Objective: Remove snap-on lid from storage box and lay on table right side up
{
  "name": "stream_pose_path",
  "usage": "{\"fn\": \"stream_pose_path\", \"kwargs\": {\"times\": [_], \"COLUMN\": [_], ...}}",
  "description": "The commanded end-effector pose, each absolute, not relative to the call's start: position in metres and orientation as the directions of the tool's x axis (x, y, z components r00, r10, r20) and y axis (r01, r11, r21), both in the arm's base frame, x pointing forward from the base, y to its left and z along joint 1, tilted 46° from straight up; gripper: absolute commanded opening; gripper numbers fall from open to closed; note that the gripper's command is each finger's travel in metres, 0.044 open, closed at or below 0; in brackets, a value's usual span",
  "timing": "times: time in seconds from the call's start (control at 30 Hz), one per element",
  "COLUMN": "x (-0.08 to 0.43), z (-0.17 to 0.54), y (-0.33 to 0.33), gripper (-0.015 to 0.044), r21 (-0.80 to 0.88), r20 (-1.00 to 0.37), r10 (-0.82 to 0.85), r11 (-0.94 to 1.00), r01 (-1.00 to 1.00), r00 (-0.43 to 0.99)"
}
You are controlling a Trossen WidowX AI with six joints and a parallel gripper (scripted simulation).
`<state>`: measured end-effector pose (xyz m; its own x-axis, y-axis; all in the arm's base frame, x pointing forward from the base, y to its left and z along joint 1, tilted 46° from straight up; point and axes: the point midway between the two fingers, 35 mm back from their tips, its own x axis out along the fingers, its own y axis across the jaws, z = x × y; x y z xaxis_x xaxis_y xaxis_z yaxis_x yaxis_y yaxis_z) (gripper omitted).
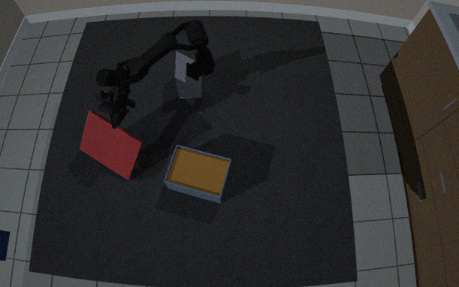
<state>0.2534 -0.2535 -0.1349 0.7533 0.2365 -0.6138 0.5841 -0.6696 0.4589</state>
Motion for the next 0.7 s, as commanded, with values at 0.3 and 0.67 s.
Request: {"fn": "stream_pose_path", "kwargs": {"times": [0.3,0.67], "x": [0.254,0.254], "z": [-0.151,-0.157], "y": [-0.226,-0.22], "gripper": [0.0,0.0], "r21": [0.419,0.419], "r20": [-0.618,-0.617], "r10": [0.284,0.284], "r11": [-0.671,-0.671], "r01": [0.612,0.612], "r00": [0.734,0.734]}}
